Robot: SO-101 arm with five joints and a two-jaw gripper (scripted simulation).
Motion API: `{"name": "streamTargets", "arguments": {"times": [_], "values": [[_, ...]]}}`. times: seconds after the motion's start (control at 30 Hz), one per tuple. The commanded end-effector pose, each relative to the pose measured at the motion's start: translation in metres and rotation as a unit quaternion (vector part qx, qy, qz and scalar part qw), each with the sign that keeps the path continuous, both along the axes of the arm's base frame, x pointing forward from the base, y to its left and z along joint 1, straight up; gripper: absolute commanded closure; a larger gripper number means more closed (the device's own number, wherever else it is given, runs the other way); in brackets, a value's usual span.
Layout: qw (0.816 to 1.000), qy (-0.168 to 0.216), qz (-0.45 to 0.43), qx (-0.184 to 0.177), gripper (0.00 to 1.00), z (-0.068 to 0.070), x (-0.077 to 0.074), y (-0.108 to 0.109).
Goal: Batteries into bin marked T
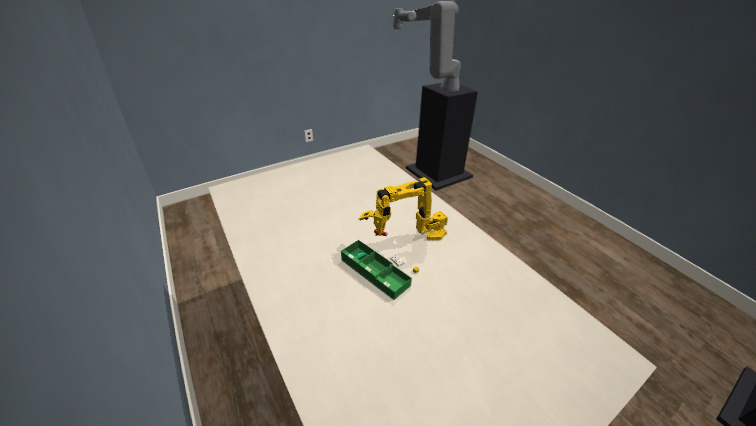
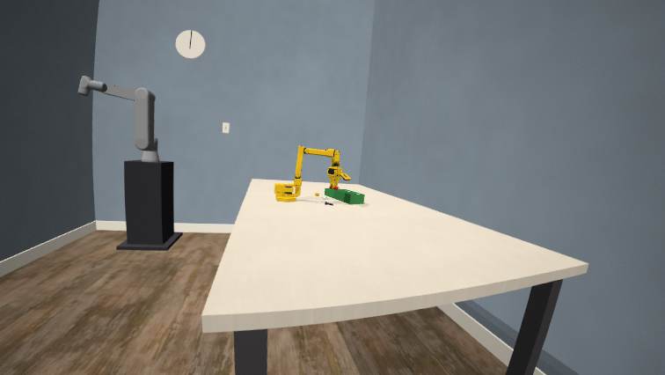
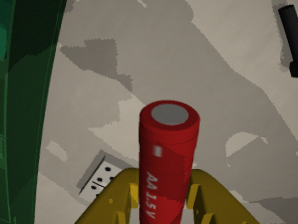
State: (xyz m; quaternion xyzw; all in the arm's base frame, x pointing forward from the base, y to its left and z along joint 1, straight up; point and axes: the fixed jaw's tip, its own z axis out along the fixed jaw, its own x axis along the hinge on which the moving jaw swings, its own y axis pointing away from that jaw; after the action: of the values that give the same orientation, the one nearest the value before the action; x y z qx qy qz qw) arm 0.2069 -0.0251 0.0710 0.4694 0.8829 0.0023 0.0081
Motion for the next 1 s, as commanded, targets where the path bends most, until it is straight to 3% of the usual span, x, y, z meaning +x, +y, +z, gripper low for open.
{"name": "streamTargets", "arguments": {"times": [0.0, 0.33, 0.73, 0.97], "values": [[0.999, -0.028, 0.033, -0.005, 1.00, 0.013, 0.011, 0.002], [0.993, -0.042, 0.107, -0.011, 1.00, 0.019, 0.025, 0.005], [0.992, -0.045, 0.120, -0.012, 1.00, 0.020, 0.028, 0.005], [0.985, -0.056, 0.161, -0.017, 1.00, 0.021, 0.037, 0.007]]}}
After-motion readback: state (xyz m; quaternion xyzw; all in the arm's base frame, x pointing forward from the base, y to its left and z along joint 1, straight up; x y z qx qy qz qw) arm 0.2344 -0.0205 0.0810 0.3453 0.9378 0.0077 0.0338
